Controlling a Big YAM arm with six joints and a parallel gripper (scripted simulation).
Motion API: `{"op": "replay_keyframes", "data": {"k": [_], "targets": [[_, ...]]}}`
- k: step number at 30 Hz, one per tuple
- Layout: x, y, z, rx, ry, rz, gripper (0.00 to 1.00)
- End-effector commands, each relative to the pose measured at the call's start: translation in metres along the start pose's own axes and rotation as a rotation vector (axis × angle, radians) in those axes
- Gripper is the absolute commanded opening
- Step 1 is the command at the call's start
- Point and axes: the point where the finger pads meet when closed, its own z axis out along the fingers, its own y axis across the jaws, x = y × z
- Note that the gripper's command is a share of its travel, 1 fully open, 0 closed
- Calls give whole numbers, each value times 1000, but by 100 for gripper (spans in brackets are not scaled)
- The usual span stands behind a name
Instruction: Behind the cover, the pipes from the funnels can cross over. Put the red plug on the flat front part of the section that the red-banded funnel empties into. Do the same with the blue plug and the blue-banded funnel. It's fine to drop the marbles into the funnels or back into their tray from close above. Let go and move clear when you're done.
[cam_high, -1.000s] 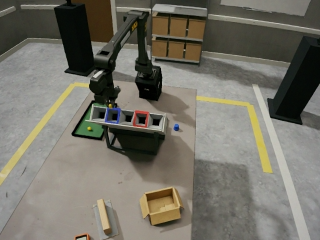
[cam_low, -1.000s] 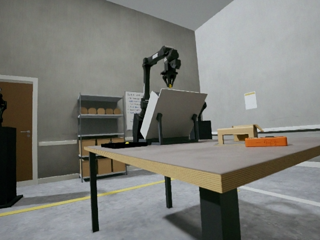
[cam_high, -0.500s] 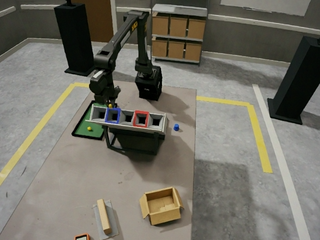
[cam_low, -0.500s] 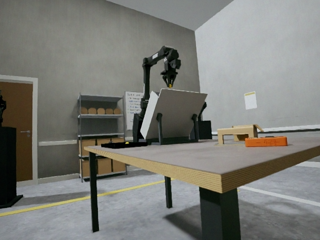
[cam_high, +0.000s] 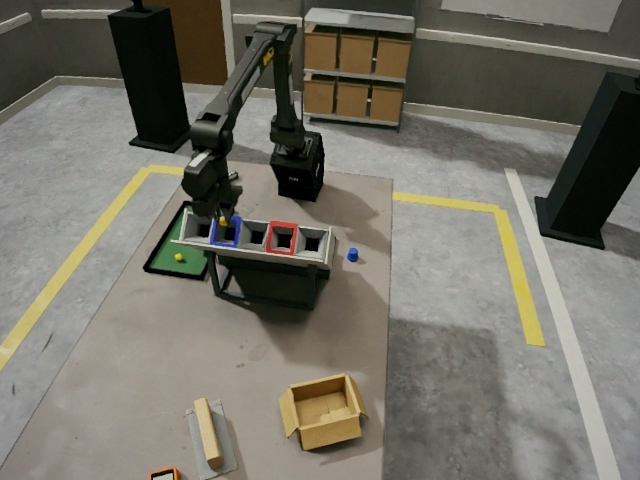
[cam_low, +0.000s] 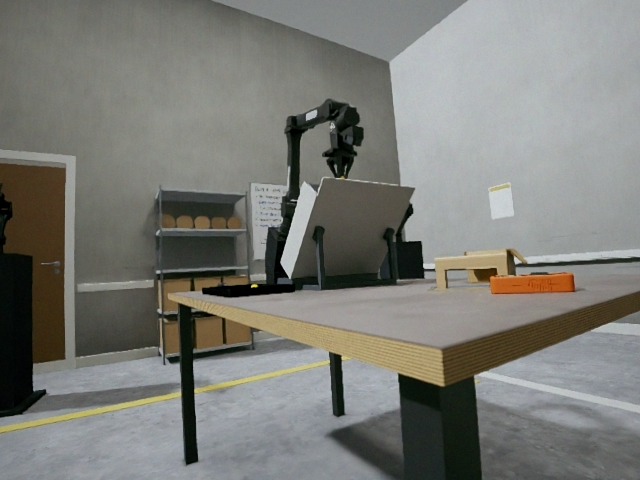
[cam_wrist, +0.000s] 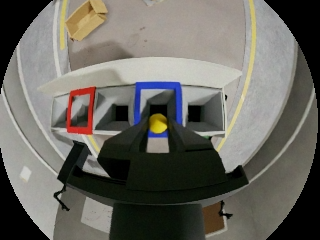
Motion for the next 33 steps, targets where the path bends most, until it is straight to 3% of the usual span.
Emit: {"op": "replay_keyframes", "data": {"k": [1, 5, 31, 32, 33], "targets": [[-8, 3, 5, -1, -12, 0, 0], [-9, 3, -17, 5, -51, -1, 0], [-9, 3, -17, 5, -52, -1, 0], [-9, 3, -17, 5, -52, -1, 56], [-9, 3, -17, 5, -52, -2, 56]]}}
